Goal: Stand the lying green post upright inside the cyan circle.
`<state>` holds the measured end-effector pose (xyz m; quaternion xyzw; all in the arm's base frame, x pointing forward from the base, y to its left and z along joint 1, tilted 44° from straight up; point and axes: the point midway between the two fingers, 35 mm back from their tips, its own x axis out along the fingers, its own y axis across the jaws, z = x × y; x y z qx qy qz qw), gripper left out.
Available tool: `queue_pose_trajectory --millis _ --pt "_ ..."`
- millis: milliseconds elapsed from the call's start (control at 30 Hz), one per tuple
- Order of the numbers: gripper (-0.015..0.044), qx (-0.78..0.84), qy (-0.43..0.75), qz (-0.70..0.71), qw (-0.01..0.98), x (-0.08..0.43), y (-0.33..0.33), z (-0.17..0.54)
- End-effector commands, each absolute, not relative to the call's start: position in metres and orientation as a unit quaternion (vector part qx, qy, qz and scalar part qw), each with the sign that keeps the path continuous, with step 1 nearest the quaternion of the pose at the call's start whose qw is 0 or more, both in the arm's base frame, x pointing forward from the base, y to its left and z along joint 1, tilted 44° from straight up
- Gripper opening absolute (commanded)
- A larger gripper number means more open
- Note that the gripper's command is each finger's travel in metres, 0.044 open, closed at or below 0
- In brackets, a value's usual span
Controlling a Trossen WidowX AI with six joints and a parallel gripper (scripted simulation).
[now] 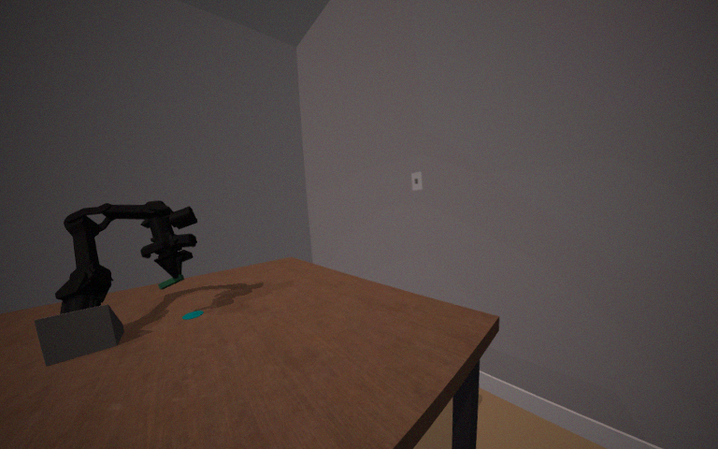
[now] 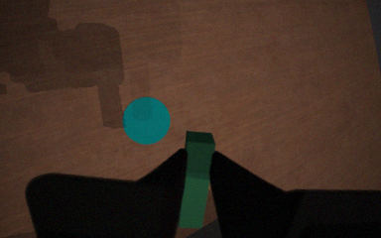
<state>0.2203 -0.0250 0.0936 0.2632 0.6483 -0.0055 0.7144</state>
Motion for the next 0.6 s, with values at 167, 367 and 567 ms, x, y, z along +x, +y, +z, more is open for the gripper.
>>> queue_pose_trajectory --millis 167,367,567 --pt "0.0023 0.254 0.633 -0.026 0.731 0.2177 -0.0248 0.0921" --pt "0.0023 0.249 0.623 -0.037 0.741 0.2166 -0.0244 0.0916" --pt "0.0023 0.245 0.612 -0.047 0.751 0.2156 -0.0242 0.0912"
